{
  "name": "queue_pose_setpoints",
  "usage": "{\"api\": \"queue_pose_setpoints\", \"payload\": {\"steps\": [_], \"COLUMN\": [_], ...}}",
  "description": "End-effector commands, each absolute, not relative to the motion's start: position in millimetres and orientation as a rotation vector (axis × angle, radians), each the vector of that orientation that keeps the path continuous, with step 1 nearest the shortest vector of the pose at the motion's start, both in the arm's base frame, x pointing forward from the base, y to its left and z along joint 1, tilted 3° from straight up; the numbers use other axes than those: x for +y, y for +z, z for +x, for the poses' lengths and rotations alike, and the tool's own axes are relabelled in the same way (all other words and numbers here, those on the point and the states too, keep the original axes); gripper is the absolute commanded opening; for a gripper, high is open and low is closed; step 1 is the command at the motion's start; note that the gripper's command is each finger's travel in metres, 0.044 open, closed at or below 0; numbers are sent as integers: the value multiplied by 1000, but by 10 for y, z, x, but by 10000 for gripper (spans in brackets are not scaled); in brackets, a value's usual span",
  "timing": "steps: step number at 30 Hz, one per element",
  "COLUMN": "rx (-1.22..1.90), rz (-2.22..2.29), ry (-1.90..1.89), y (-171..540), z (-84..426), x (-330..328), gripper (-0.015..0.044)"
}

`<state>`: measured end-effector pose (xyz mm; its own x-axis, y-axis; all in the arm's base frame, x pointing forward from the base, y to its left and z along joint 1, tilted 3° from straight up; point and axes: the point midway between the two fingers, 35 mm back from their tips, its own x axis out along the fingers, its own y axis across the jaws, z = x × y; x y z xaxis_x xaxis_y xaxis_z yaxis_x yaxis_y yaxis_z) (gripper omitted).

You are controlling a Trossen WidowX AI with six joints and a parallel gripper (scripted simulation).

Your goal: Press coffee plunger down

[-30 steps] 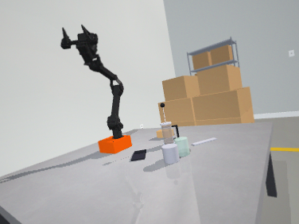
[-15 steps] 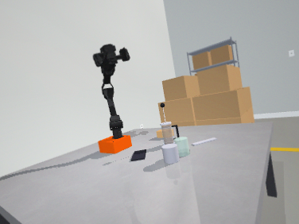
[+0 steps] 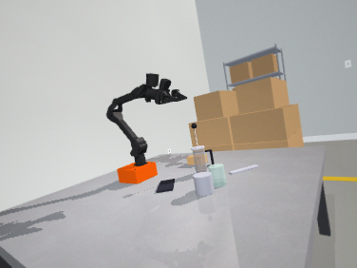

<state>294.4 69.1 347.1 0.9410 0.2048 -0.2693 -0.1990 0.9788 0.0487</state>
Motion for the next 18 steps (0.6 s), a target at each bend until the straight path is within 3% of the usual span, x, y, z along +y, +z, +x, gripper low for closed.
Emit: {"api": "queue_pose_setpoints", "payload": {"steps": [1, 18], "rx": [381, 451], "rz": [-69, -134], "ry": [327, 395], "y": [3121, 2288], "z": [2730, 2630], "x": [1056, 1248], "gripper": [440, 440]}}
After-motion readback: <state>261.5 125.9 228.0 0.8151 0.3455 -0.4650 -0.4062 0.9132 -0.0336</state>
